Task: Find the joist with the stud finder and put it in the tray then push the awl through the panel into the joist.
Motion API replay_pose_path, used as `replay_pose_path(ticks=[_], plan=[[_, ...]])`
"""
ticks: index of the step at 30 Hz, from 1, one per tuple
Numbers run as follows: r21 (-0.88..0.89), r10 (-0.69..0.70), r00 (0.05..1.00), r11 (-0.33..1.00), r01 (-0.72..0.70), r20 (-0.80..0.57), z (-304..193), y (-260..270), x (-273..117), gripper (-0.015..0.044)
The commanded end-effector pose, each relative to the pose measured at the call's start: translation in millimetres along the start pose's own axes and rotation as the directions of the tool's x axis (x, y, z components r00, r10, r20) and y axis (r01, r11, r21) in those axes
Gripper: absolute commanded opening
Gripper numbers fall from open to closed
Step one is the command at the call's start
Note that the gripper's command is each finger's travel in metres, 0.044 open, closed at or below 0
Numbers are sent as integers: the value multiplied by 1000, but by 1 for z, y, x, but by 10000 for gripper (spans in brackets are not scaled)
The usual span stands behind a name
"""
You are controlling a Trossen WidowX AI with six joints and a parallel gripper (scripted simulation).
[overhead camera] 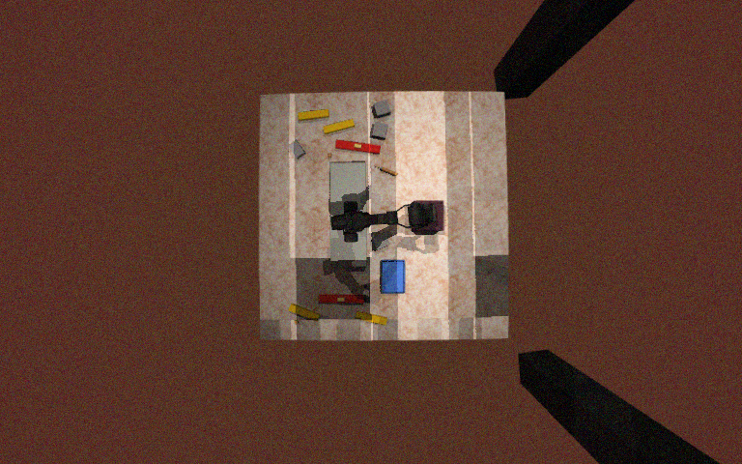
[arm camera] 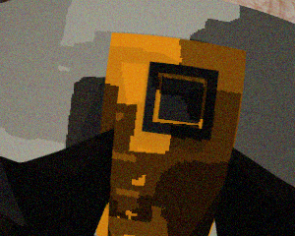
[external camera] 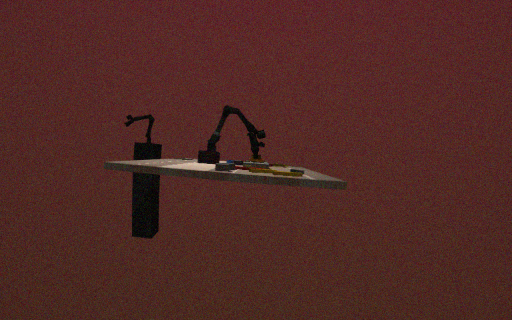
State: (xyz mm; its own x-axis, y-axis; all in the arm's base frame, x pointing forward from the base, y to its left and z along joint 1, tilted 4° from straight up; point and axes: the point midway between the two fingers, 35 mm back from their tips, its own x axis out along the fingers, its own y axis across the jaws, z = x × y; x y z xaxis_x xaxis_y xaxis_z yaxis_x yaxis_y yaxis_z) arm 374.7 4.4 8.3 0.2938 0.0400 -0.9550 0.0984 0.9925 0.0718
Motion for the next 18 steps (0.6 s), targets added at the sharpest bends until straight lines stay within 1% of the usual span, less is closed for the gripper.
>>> replay_pose_path(ticks=[1,18], plan=[[-1,8,1000,1000,-8,-2,-1,10,0,0],[-1,11,1000,1000,-11,-2,-1,36,0,0]])
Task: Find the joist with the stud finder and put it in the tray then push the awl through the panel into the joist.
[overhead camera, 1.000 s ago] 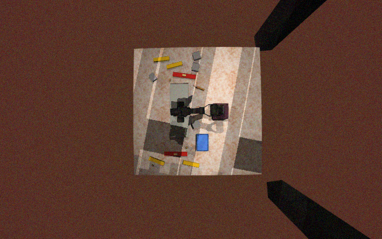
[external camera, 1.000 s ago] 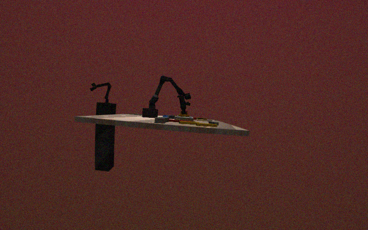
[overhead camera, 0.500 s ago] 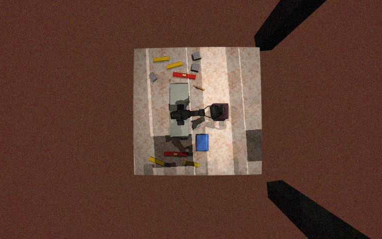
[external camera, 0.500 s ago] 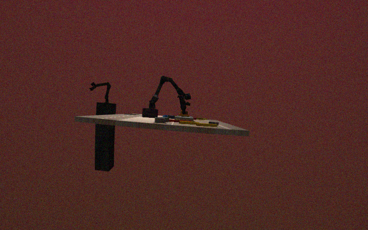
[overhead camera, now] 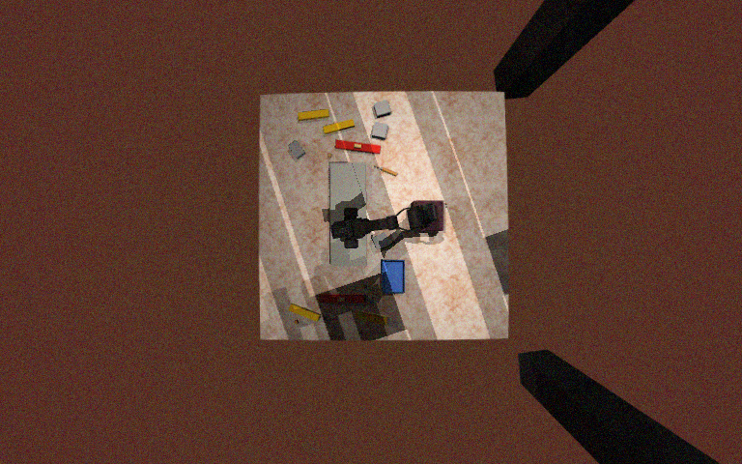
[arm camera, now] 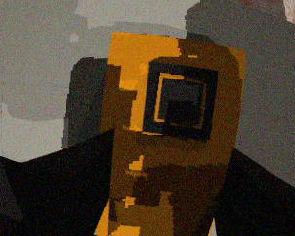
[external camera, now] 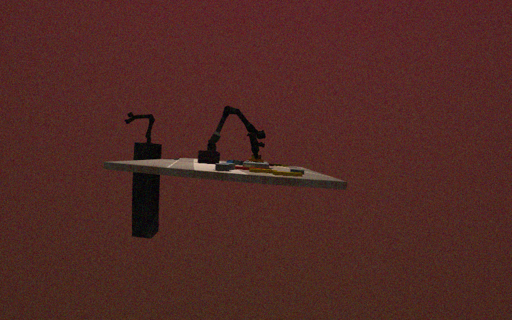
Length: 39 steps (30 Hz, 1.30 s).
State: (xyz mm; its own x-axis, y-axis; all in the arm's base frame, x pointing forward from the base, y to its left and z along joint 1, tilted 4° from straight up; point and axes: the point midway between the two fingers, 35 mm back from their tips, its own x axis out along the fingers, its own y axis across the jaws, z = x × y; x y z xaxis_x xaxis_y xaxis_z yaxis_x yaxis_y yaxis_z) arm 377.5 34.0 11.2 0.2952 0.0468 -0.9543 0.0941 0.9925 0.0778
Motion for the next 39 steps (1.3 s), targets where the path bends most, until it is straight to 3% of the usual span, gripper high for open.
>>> replay_pose_path(ticks=[1,39], plan=[[2,4,1000,1000,-4,-3,-1,8,1,0],[3,9,1000,1000,-9,-3,0,68,0,0]])
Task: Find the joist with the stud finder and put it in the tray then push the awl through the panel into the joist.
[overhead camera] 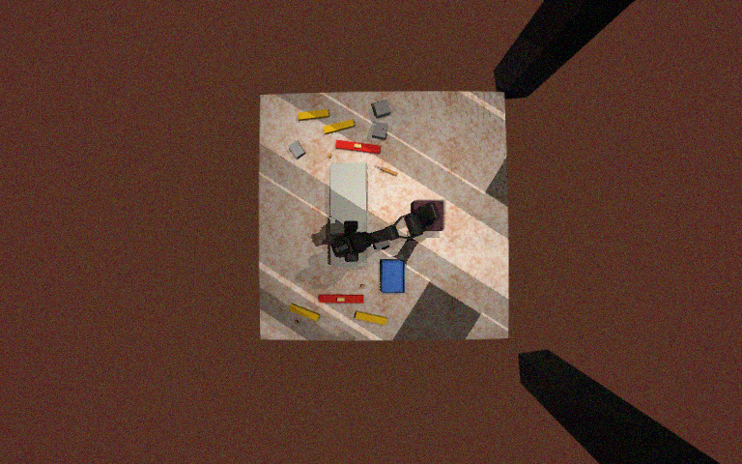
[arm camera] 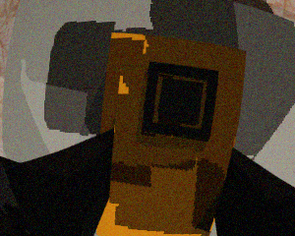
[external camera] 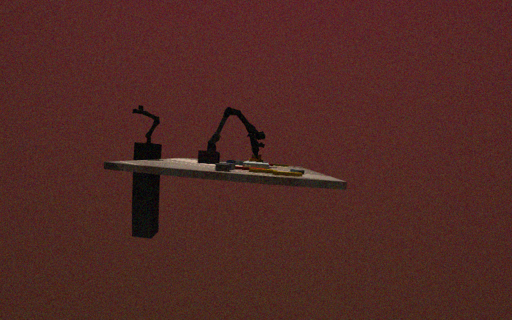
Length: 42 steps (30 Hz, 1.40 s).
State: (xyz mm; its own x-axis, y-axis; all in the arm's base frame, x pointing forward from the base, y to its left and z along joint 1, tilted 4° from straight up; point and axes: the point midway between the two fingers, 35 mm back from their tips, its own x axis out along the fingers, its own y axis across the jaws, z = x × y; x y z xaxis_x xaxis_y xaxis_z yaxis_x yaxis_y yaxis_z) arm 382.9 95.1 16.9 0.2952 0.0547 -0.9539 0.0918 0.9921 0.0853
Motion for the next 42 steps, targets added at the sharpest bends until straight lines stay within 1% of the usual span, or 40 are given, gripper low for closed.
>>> replay_pose_path(ticks=[1,39,42], plan=[[3,1,1000,1000,-1,-3,0,8,1,0],[5,6,1000,1000,-6,-3,0,67,0,0],[1,8,1000,1000,-8,-1,0,63,-1,0]])
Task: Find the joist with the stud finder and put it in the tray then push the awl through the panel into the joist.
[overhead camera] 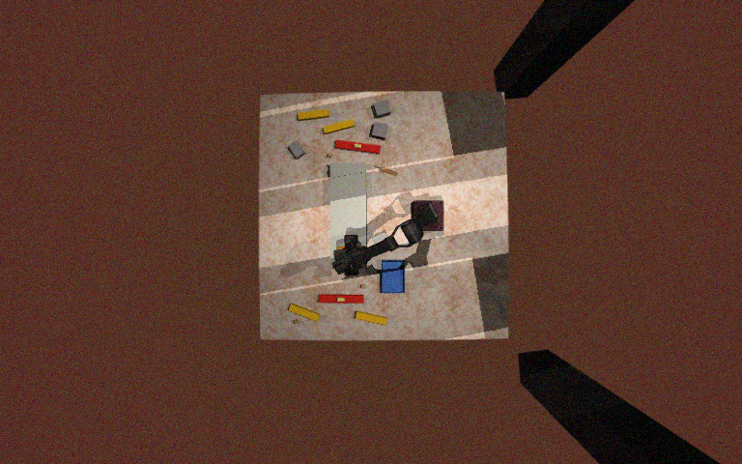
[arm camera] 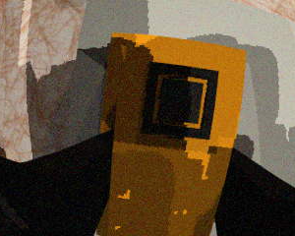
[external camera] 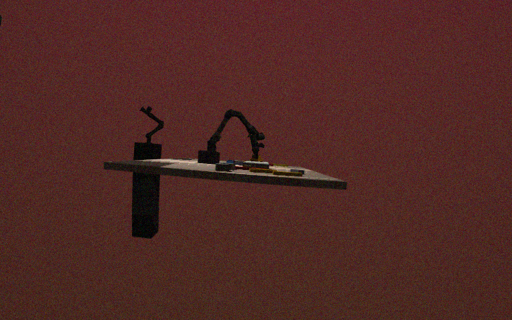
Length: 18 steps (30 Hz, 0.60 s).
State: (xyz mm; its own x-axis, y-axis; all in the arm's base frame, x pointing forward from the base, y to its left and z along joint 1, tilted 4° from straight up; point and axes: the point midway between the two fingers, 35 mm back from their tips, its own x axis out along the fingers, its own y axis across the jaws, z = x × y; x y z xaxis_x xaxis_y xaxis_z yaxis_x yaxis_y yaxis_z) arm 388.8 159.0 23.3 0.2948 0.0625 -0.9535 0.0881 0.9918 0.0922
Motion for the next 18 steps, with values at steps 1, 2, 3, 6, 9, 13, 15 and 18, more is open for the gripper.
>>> replay_pose_path(ticks=[1,2,3,6,9,13,15,18], plan=[[2,0,1000,1000,0,0,0,-1,0,0],[2,0,1000,1000,0,0,0,-1,0,0],[2,0,1000,1000,0,0,0,-1,0,0],[2,0,1000,1000,0,0,0,-1,0,0],[6,-1,1000,1000,1,-1,0,1,1,0],[6,-2,1000,1000,2,-1,0,-6,1,0],[6,-2,1000,1000,2,-1,0,-9,1,0],[6,-3,1000,1000,3,-1,0,-13,1,0]])
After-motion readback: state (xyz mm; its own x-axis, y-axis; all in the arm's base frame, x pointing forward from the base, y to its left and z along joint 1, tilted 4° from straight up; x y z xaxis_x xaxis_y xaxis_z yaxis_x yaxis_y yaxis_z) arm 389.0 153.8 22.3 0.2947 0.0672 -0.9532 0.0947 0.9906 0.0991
